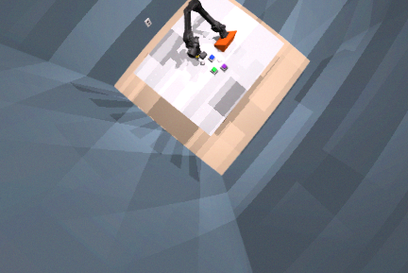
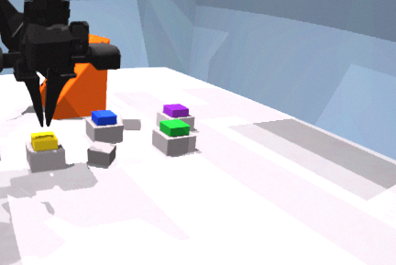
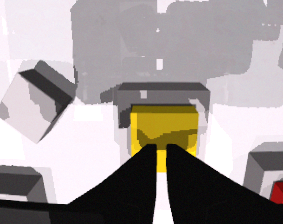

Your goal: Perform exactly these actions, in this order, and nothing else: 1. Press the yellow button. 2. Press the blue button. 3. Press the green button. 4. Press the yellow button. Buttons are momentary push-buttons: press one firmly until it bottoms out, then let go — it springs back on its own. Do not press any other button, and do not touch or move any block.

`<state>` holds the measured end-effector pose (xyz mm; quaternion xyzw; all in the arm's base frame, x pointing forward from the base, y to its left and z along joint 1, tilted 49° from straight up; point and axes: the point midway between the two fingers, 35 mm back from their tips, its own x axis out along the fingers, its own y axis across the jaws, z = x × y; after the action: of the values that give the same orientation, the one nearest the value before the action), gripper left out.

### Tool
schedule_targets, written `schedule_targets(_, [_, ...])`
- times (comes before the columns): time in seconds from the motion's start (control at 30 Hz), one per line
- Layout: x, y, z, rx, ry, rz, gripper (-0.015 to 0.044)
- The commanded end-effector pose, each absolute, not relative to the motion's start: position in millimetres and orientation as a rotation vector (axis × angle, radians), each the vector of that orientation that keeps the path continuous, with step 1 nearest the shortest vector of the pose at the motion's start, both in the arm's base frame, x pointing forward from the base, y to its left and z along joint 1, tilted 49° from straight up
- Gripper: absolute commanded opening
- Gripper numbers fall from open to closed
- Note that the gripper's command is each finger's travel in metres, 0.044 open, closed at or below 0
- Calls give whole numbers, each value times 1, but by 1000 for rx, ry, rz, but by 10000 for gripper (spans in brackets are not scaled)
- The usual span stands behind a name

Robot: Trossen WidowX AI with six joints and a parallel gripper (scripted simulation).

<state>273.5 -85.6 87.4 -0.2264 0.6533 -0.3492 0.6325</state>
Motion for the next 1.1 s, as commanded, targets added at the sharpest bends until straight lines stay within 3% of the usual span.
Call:
schedule_targets(0.0, [271,-91,84,-523,1495,-802,20])
schedule_targets(0.93, [269,-103,74,-525,1494,-804,20])
schedule_targets(1.07, [273,-79,95,-523,1494,-802,20])
